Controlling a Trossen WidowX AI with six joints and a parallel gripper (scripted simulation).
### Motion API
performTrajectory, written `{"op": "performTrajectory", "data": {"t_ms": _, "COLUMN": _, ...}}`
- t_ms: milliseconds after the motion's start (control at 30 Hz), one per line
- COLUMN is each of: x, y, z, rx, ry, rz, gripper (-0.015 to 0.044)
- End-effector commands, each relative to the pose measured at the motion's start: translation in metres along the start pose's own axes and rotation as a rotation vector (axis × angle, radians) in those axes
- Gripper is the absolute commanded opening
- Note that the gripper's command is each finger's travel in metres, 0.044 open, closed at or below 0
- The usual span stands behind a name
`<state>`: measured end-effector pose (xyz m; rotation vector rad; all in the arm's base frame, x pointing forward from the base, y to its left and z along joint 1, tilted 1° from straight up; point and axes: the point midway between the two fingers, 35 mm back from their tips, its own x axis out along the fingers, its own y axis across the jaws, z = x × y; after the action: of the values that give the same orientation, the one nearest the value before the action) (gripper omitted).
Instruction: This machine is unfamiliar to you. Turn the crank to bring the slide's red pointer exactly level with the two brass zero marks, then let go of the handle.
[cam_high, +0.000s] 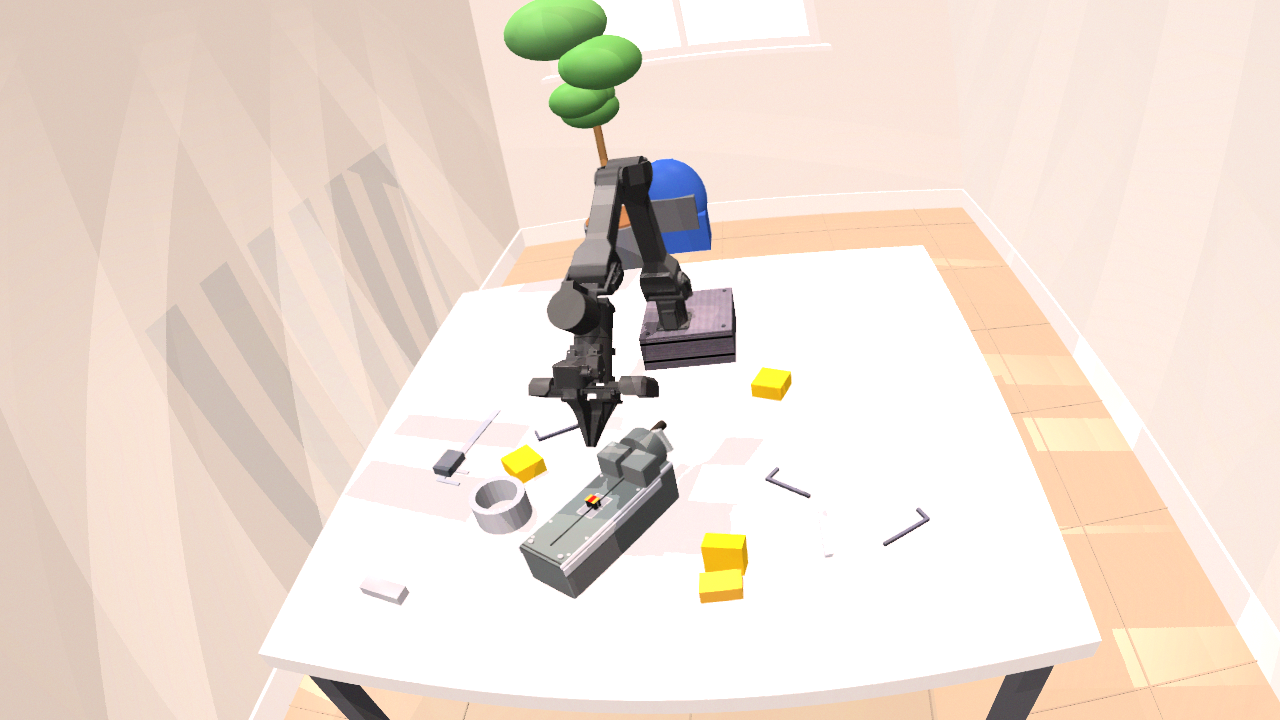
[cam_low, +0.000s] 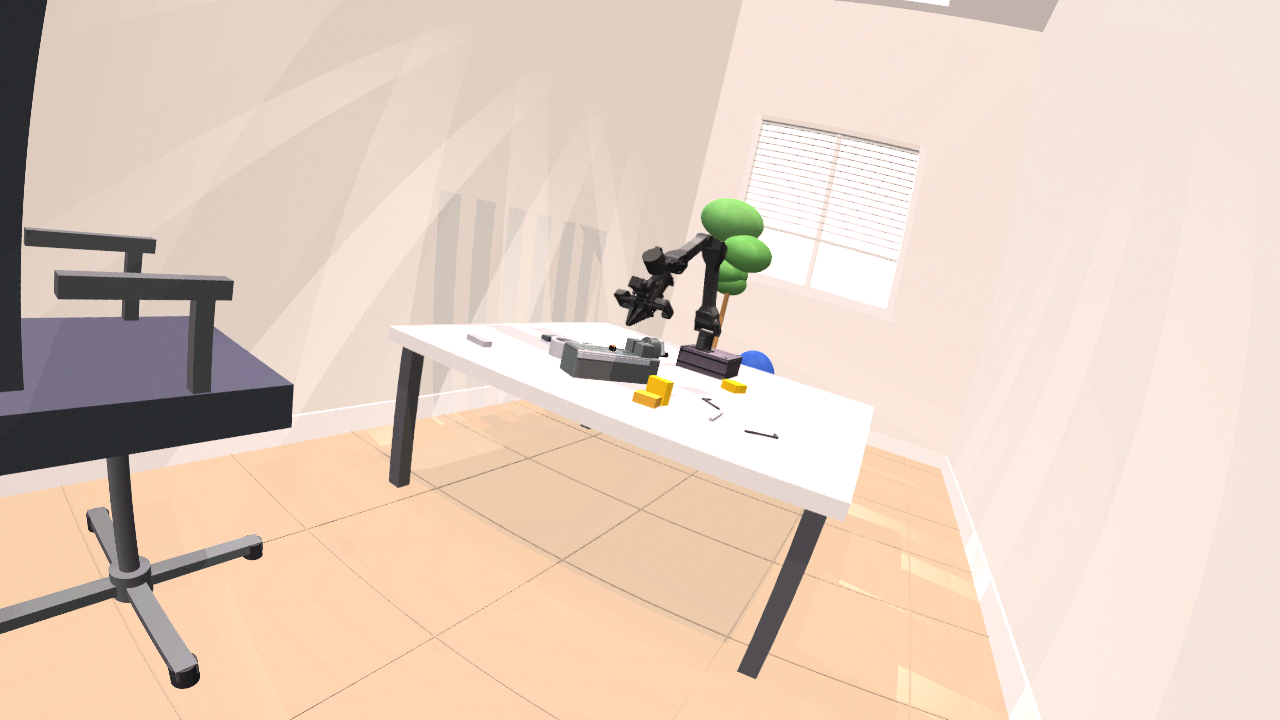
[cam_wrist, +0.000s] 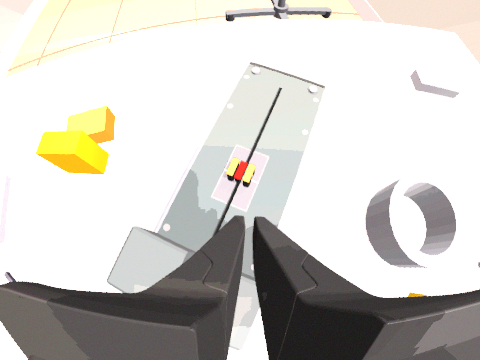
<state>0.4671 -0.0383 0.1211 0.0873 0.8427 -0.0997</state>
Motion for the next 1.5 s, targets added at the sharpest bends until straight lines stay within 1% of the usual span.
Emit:
{"op": "performTrajectory", "data": {"t_ms": 0, "x": 0.0, "y": -0.0001, "z": 0.0, "rx": 0.0, "ry": 0.0, "rz": 0.0, "gripper": 0.0}}
{"op": "performTrajectory", "data": {"t_ms": 467, "x": 0.0, "y": 0.0, "z": 0.0, "rx": 0.0, "ry": 0.0, "rz": 0.0, "gripper": 0.0}}
{"op": "performTrajectory", "data": {"t_ms": 1033, "x": 0.0, "y": 0.0, "z": 0.0, "rx": 0.0, "ry": 0.0, "rz": 0.0, "gripper": 0.044}}
{"op": "performTrajectory", "data": {"t_ms": 1067, "x": 0.0, "y": 0.0, "z": 0.0, "rx": 0.0, "ry": 0.0, "rz": 0.0, "gripper": 0.044}}
{"op": "performTrajectory", "data": {"t_ms": 1467, "x": 0.0, "y": 0.0, "z": 0.0, "rx": 0.0, "ry": 0.0, "rz": 0.0, "gripper": 0.0125}}
